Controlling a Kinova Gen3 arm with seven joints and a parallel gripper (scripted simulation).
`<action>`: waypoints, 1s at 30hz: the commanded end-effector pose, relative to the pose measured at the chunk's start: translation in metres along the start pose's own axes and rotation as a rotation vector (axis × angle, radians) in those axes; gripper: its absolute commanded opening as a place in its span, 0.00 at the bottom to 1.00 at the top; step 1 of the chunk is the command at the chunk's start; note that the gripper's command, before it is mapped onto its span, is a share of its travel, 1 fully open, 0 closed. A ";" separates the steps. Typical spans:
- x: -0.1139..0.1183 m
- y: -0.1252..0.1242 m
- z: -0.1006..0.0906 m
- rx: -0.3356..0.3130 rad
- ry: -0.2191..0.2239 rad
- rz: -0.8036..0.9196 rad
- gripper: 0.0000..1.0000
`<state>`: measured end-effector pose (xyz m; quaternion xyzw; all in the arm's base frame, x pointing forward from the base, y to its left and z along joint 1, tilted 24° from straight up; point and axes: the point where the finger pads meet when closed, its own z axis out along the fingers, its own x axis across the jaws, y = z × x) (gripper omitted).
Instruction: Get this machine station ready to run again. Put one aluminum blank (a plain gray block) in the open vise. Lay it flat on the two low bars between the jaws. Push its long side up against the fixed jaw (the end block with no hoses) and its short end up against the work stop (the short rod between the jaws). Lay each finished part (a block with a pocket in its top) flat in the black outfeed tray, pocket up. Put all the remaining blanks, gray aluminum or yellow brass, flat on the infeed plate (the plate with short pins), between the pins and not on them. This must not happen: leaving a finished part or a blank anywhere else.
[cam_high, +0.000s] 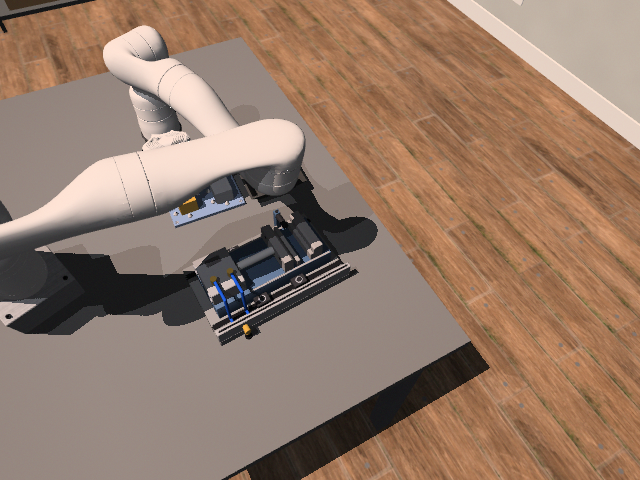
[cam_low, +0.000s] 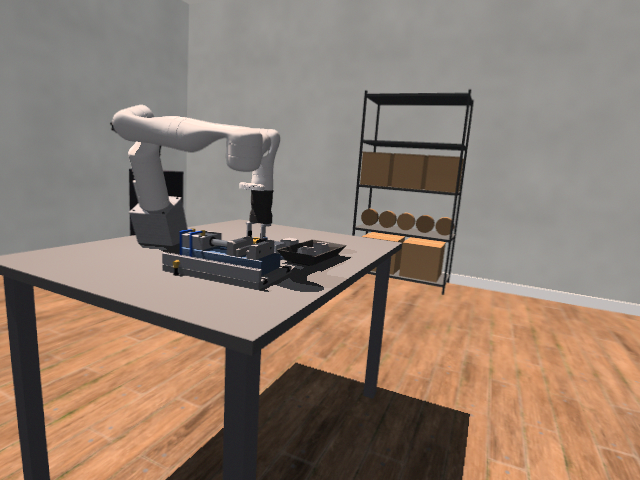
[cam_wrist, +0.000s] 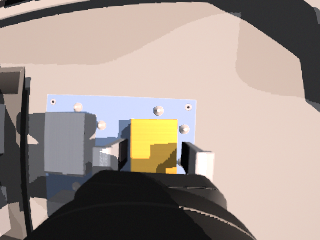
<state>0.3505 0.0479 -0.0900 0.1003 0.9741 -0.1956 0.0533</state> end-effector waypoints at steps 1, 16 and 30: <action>-0.002 0.001 -0.003 -0.003 -0.002 0.002 1.00; -0.002 0.001 -0.057 -0.004 -0.002 0.001 1.00; -0.001 0.001 -0.125 -0.004 -0.001 0.001 1.00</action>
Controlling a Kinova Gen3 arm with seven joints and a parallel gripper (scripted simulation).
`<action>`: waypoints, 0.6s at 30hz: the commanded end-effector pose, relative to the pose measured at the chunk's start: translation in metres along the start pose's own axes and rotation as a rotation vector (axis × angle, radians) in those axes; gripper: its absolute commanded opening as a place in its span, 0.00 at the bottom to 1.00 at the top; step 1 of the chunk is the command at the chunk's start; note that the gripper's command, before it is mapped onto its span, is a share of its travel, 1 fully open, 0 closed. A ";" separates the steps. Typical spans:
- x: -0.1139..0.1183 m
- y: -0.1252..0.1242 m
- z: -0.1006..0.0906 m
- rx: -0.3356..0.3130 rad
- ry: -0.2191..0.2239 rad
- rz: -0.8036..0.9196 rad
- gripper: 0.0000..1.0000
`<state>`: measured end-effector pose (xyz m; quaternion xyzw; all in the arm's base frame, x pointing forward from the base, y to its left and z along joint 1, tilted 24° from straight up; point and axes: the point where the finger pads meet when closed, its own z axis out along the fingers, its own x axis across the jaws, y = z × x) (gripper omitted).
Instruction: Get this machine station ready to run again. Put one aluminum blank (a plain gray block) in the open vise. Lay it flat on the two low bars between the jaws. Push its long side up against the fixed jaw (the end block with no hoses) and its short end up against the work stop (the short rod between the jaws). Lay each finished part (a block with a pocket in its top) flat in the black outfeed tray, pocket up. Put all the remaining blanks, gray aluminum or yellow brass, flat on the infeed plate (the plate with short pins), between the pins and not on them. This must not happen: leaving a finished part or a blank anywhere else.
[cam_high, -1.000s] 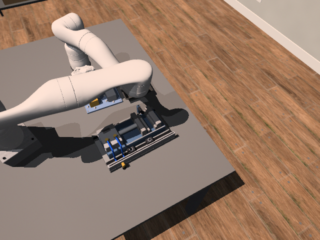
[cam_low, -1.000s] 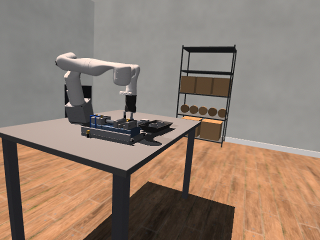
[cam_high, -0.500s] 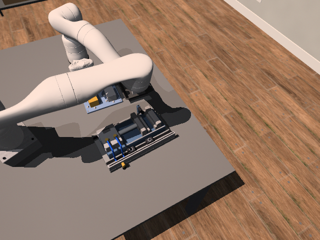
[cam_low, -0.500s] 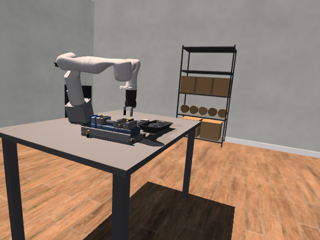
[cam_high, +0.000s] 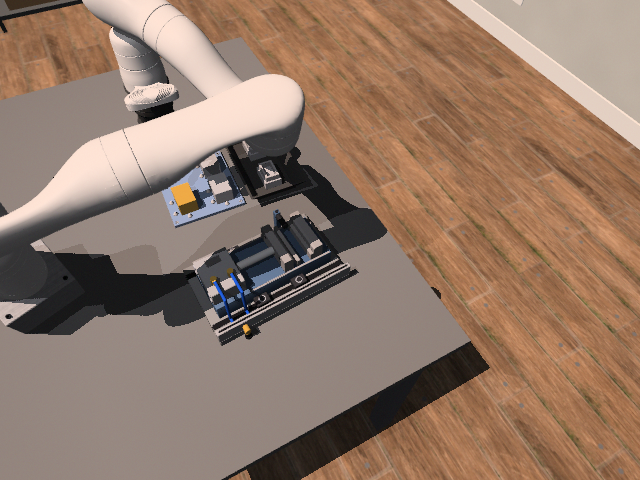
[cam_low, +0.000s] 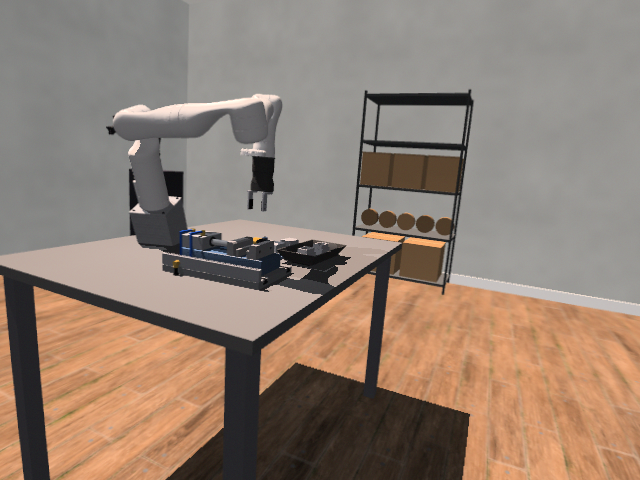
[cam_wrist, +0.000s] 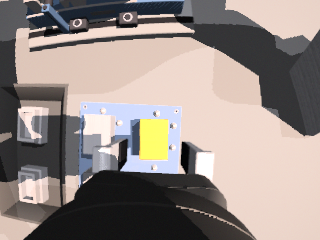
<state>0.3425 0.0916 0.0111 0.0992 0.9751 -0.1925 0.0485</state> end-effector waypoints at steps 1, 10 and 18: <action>-0.002 0.001 -0.018 0.001 -0.011 0.005 1.00; -0.002 0.001 -0.036 0.001 -0.011 0.004 1.00; -0.002 0.001 -0.036 0.001 -0.011 0.004 0.00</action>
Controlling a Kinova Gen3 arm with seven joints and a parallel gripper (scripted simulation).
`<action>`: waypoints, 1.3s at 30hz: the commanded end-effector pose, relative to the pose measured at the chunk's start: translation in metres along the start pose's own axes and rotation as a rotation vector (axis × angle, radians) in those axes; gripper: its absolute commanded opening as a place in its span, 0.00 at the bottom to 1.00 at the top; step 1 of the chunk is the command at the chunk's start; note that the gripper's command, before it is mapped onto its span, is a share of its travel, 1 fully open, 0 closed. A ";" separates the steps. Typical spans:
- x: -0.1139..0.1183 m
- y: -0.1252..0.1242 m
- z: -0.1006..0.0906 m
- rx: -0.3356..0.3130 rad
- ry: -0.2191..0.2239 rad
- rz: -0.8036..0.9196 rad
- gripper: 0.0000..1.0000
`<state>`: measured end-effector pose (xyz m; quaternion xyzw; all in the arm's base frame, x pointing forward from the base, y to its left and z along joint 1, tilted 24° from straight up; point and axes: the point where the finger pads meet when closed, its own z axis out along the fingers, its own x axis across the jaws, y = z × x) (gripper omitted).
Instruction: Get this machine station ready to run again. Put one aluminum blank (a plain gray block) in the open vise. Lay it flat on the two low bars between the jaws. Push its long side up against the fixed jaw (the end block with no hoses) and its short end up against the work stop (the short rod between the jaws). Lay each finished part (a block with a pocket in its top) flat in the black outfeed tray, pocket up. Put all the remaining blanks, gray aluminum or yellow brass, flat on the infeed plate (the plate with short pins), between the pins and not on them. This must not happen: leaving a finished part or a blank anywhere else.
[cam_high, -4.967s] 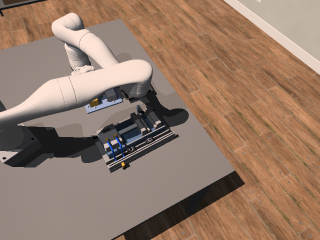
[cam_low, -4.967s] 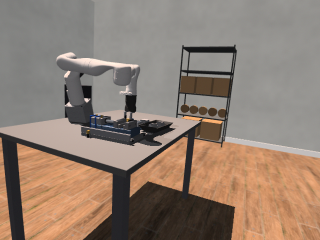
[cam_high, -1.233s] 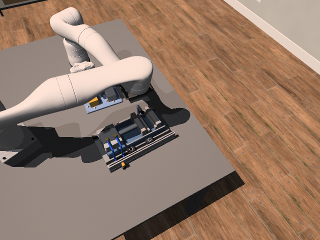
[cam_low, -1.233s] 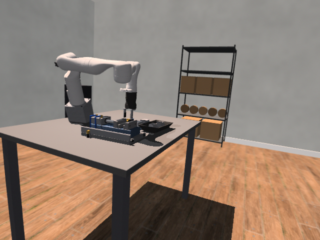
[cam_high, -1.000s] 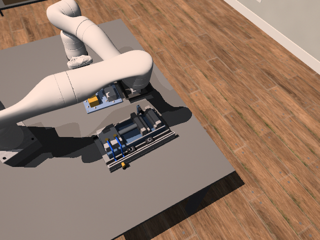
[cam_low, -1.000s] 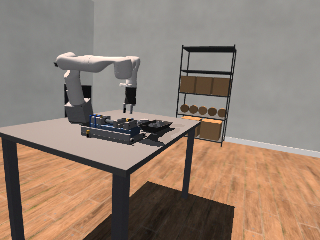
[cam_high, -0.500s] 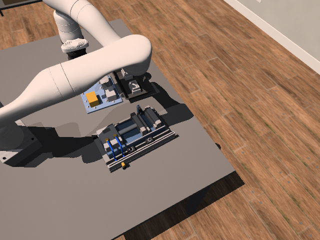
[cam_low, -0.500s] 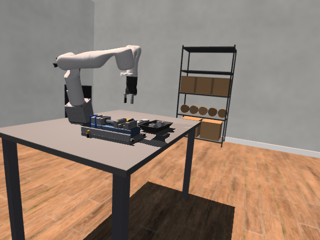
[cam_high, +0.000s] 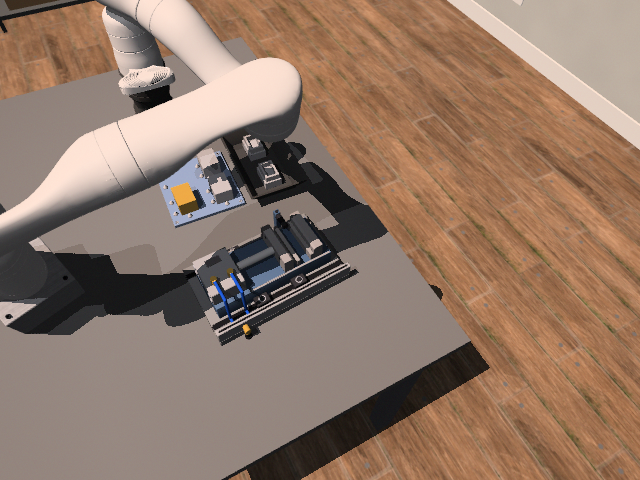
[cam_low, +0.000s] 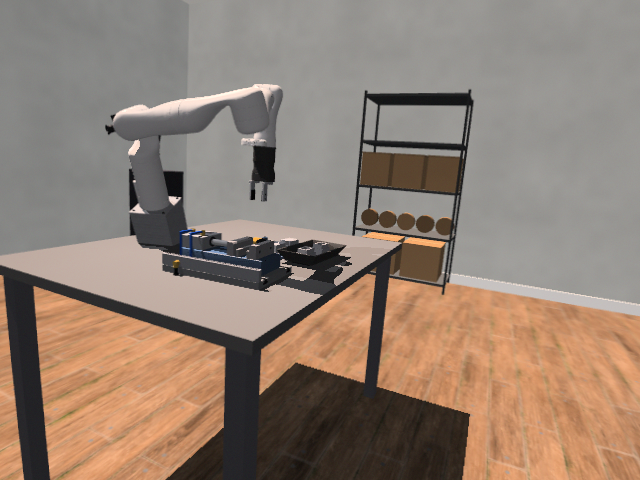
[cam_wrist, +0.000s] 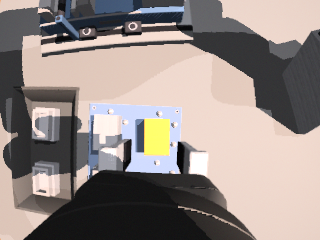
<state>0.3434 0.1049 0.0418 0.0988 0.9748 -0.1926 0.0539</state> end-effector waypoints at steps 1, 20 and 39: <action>0.001 0.000 -0.003 0.002 0.000 0.003 0.00; 0.001 0.000 -0.003 0.002 0.000 0.003 0.00; -0.030 0.033 -0.005 -0.003 -0.007 0.003 0.00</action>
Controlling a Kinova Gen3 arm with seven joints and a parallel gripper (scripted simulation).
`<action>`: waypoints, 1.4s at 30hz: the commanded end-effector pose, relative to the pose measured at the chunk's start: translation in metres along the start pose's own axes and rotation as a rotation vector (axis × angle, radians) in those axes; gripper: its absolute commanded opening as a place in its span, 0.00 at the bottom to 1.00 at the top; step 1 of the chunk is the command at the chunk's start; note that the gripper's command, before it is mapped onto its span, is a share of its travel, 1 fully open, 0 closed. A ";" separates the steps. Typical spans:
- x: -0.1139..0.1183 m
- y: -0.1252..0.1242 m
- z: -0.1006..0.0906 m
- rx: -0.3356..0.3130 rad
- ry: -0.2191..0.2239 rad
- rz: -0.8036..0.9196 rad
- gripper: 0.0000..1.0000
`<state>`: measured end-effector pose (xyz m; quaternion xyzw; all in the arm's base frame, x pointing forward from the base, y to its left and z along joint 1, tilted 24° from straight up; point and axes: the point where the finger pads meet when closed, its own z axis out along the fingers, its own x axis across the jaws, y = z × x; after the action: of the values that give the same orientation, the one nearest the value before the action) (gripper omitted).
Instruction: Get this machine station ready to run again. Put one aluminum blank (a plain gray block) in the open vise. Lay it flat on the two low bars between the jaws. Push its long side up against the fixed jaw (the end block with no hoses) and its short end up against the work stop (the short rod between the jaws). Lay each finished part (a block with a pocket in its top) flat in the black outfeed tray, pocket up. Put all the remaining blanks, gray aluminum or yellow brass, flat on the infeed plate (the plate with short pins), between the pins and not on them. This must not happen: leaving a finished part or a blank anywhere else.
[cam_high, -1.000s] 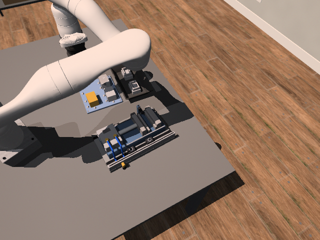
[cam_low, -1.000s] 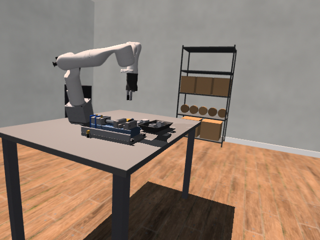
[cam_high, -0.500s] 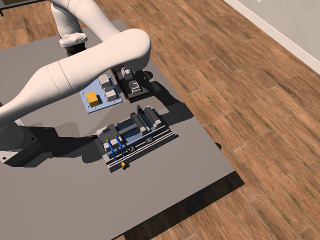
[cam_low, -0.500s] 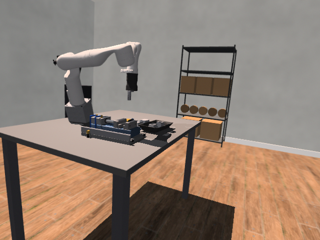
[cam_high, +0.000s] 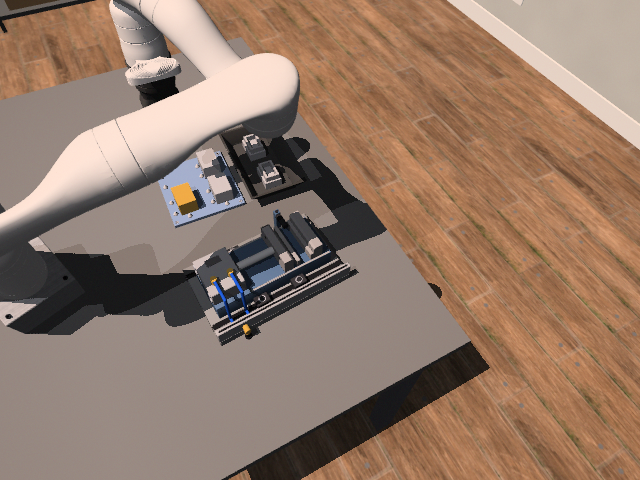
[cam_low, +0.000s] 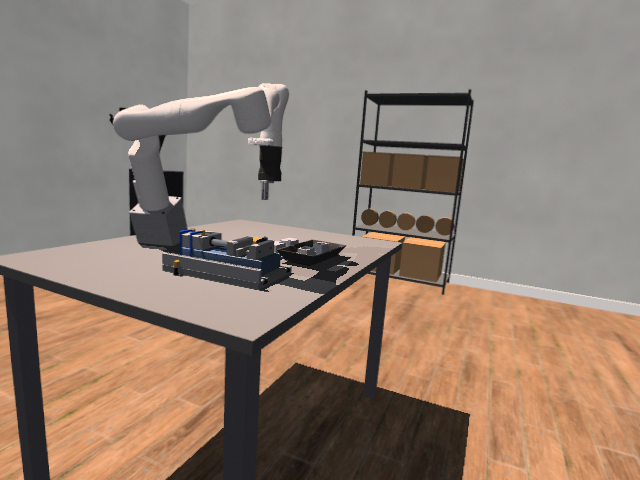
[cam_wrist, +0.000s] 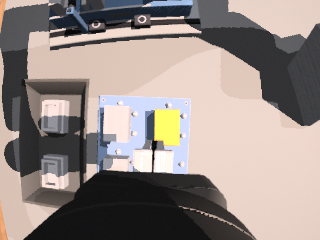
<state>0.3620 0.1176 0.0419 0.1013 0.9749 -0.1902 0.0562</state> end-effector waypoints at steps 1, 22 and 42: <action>-0.021 0.025 -0.002 0.001 -0.004 -0.004 0.00; -0.066 0.072 0.001 0.006 0.002 -0.010 1.00; -0.066 0.072 0.001 0.006 0.002 -0.010 1.00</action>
<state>0.4409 0.1689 0.0251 0.0996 0.9747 -0.1930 0.0527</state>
